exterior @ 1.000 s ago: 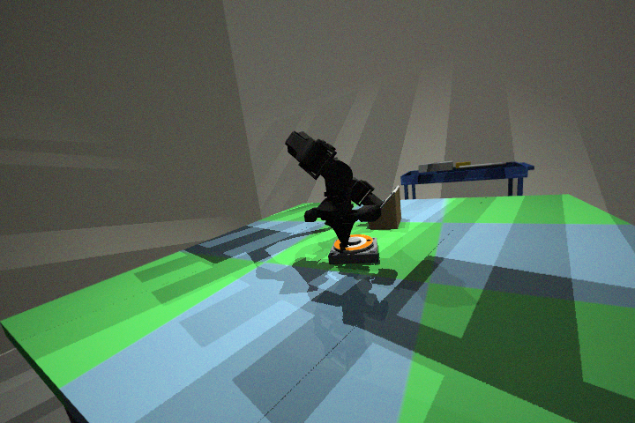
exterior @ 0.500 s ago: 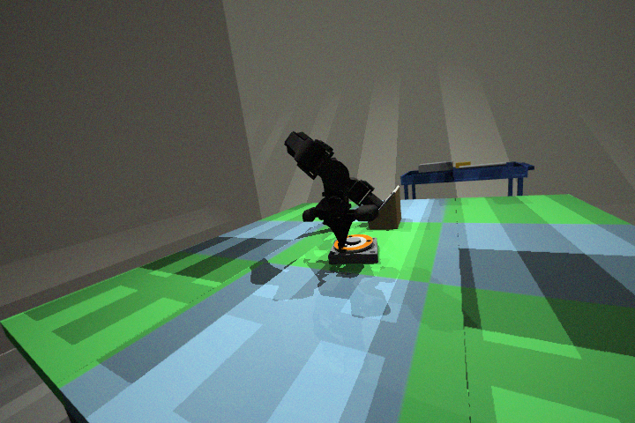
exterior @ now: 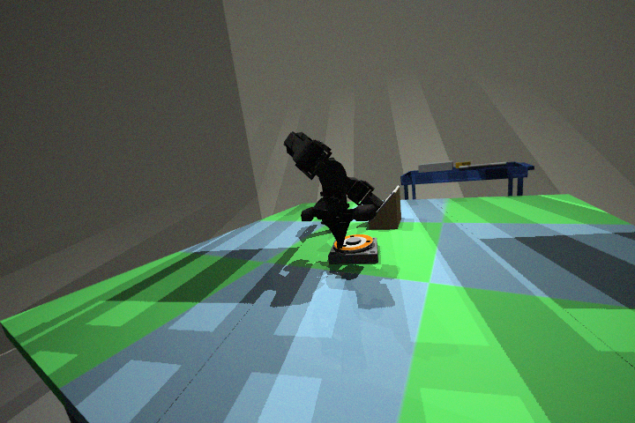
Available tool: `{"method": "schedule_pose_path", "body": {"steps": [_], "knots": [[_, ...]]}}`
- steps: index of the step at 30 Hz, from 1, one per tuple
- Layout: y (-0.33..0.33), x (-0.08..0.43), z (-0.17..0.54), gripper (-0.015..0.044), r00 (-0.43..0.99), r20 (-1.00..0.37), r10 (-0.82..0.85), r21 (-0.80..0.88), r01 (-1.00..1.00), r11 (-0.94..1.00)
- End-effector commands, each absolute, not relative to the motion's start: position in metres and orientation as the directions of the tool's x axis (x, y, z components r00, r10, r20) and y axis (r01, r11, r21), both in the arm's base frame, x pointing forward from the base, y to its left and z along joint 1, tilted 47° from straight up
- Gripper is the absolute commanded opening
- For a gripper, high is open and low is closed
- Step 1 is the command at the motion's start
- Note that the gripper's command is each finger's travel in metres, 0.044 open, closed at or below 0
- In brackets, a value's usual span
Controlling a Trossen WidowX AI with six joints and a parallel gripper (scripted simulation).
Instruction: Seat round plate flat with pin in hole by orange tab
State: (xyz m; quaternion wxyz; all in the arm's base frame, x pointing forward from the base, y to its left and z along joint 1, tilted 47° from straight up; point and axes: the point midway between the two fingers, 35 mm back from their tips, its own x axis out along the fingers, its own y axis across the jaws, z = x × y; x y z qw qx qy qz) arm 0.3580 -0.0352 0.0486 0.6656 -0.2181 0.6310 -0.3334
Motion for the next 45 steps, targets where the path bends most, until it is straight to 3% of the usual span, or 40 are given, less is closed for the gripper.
{"method": "schedule_pose_path", "body": {"steps": [1, 45], "knots": [[-0.043, 0.354, 0.053, 0.0, -0.029, -0.685, -0.728, -0.721, 0.17, 0.672], [-0.052, 0.338, 0.063, 0.0, -0.03, -0.684, -0.729, -0.722, 0.169, 0.671]]}}
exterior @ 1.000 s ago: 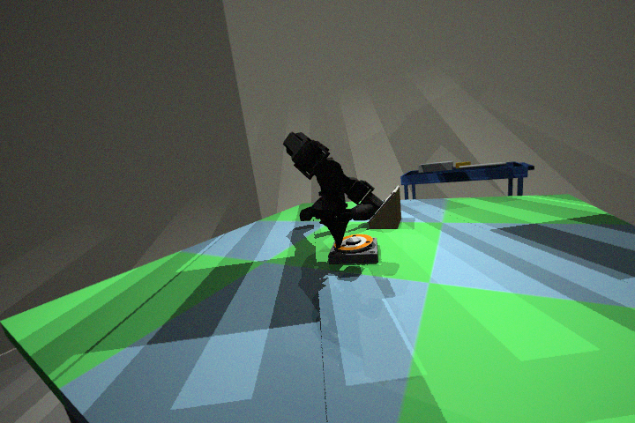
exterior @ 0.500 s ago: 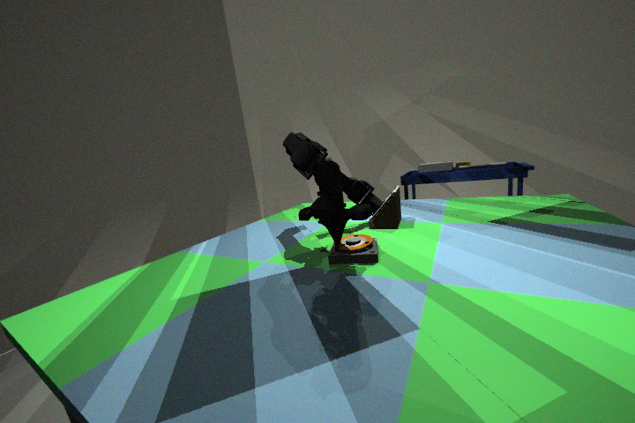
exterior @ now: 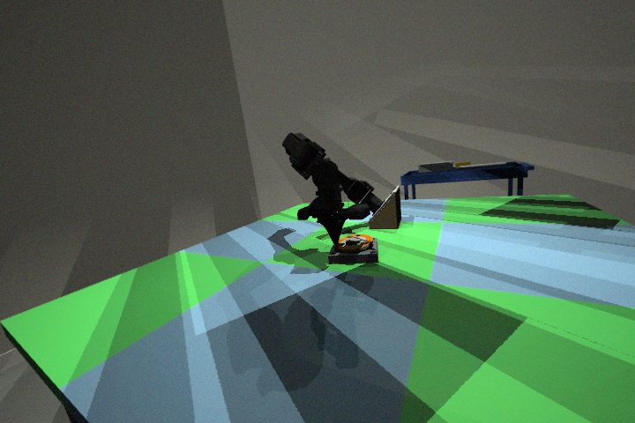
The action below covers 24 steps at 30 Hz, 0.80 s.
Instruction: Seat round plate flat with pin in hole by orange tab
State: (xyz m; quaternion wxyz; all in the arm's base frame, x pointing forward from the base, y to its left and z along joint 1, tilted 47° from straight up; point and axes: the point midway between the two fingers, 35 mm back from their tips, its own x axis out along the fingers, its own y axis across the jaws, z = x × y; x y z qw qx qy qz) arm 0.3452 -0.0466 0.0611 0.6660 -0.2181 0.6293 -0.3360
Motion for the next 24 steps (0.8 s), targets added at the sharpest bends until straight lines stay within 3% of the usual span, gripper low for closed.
{"method": "schedule_pose_path", "body": {"steps": [1, 24], "knots": [[-0.053, 0.338, 0.063, 0.0, -0.03, -0.684, -0.729, -0.722, 0.169, 0.671], [-0.056, 0.32, 0.068, 0.0, -0.031, -0.684, -0.729, -0.722, 0.168, 0.671]]}}
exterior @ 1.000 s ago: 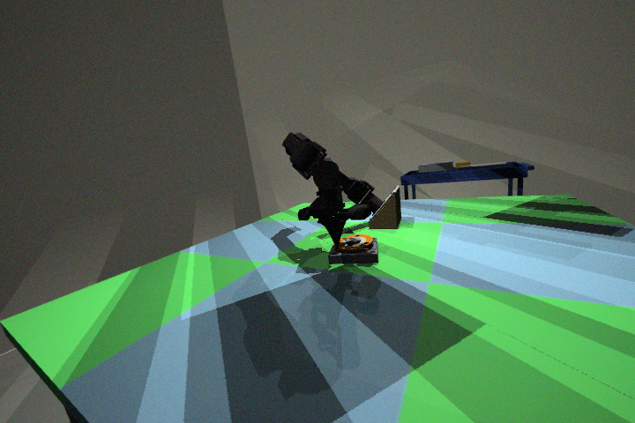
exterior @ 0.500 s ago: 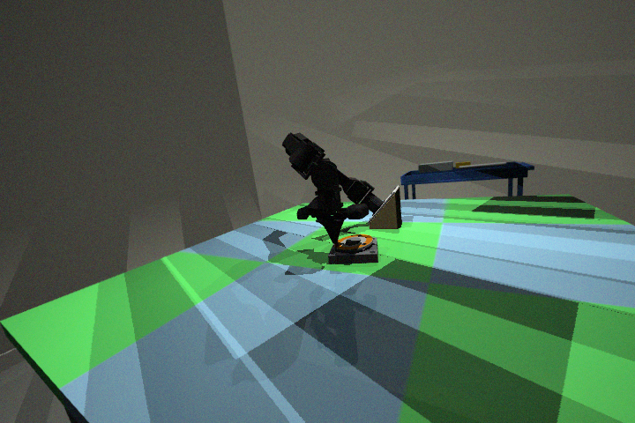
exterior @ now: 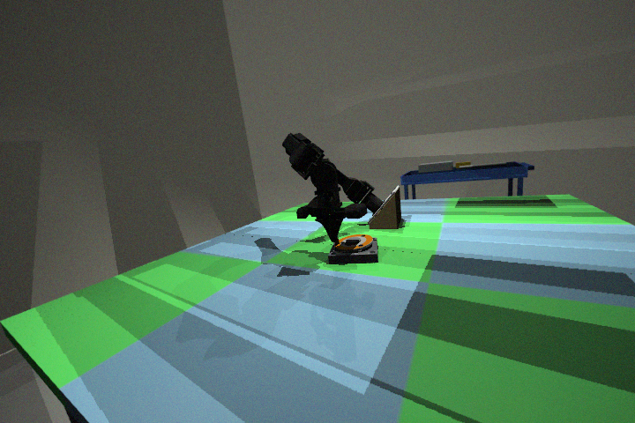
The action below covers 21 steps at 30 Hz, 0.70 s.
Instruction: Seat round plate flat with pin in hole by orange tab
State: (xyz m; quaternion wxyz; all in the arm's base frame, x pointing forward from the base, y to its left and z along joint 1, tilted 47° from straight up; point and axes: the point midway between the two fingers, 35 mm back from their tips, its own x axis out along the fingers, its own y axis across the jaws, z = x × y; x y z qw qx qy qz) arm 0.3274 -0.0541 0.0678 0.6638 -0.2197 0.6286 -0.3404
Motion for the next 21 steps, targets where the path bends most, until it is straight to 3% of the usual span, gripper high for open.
{"method": "schedule_pose_path", "body": {"steps": [1, 21], "knots": [[-0.056, 0.32, 0.068, 0.0, -0.031, -0.684, -0.729, -0.722, 0.168, 0.671], [-0.054, 0.303, 0.068, 0.0, -0.032, -0.684, -0.729, -0.722, 0.167, 0.671]]}}
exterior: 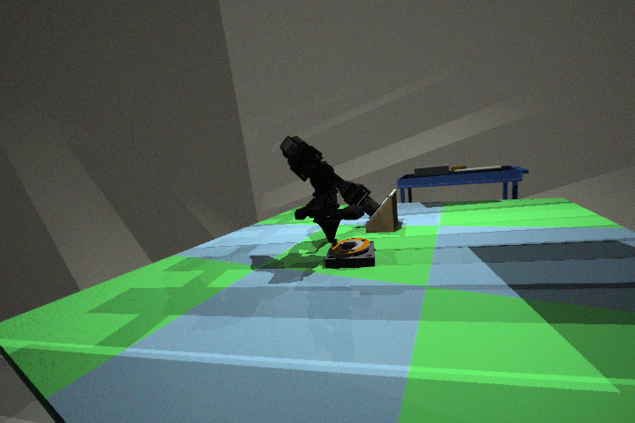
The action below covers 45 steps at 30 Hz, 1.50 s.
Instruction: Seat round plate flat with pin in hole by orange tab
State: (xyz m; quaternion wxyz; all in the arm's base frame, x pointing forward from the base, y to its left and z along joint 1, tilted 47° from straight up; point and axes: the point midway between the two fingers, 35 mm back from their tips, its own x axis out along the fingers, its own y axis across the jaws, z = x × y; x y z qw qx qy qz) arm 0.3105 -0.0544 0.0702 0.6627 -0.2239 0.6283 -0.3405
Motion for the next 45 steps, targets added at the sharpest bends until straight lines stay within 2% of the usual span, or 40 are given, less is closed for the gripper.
{"method": "schedule_pose_path", "body": {"steps": [1, 45], "knots": [[-0.054, 0.303, 0.068, 0.0, -0.032, -0.684, -0.729, -0.722, 0.167, 0.671], [-0.037, 0.268, 0.054, 0.0, -0.033, -0.685, -0.728, -0.722, 0.165, 0.672]]}}
